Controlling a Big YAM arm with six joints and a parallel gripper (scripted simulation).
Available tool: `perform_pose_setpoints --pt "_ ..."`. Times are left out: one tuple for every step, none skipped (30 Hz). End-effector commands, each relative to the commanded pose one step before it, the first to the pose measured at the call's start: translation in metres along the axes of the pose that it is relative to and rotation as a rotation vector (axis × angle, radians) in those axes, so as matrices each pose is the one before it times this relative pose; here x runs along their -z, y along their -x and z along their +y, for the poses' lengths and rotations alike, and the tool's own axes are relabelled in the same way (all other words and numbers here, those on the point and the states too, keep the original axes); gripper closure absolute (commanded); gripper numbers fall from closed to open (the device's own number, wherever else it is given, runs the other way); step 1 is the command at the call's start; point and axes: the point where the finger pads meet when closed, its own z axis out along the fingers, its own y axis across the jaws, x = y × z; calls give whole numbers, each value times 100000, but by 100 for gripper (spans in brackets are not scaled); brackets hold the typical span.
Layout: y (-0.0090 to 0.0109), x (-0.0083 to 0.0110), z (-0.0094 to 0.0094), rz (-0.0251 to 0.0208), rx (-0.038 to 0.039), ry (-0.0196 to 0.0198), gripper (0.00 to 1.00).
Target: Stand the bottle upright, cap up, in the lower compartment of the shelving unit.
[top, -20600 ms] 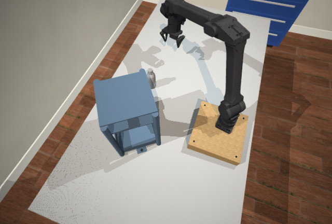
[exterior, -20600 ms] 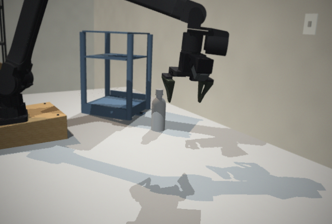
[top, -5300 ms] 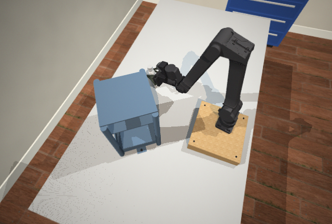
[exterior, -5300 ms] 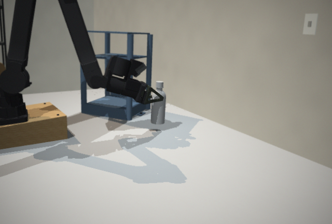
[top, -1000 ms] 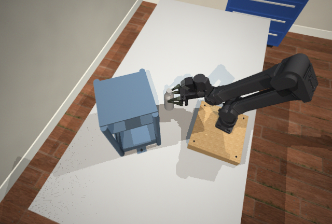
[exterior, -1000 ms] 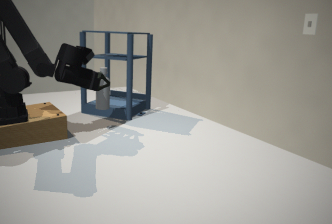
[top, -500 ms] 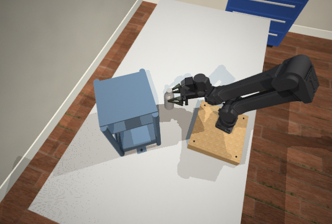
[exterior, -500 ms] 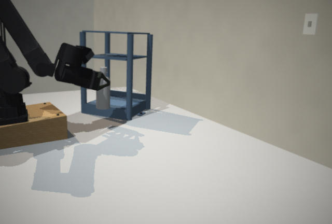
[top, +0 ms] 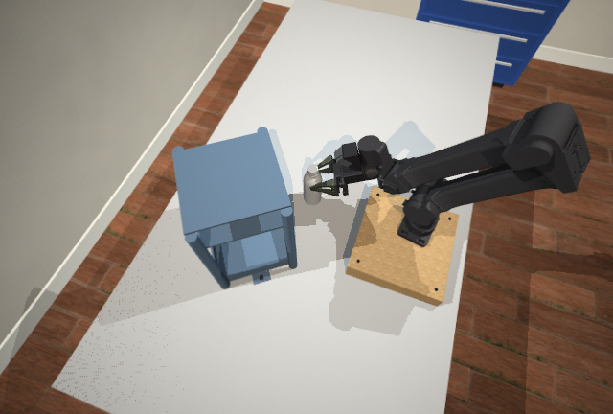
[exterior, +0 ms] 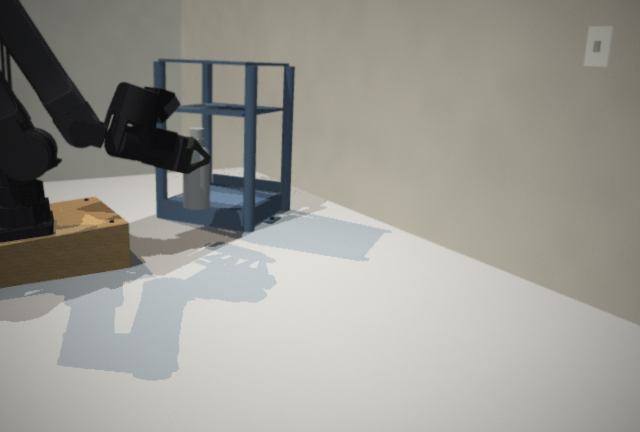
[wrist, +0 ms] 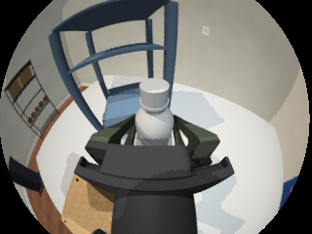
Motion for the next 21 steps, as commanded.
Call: perform_pose_setpoints --pt "1893 -15 -565 -3659 5691 1255 60" --pt "-282 257 455 463 97 1920 60" --pt "-246 245 470 378 184 2055 60" --pt "-214 230 479 308 253 2147 60" --pt "-186 213 481 249 304 2192 60" --pt "-161 194 474 201 336 2185 60" --pt "-139 173 458 159 350 2125 60" --pt "-120 150 433 136 351 2019 60" --pt "-102 127 398 110 331 1856 60" --pt "0 0 0 0 0 0 60" --pt "0 0 0 0 0 0 60" --pt "242 17 140 -355 862 1505 60" --pt "209 14 117 -297 739 1273 60" --pt "180 5 78 -242 606 975 60" --pt "155 -2 40 -204 484 699 60" --pt "135 -8 6 -175 375 452 60" --pt "116 -13 -24 -147 280 236 60" --pt "99 -18 -47 -122 204 72 60" --pt "85 -19 -56 -102 152 -19 60" --pt "72 -19 -45 -85 130 -13 60" --pt "57 -22 -31 -59 99 19 60"
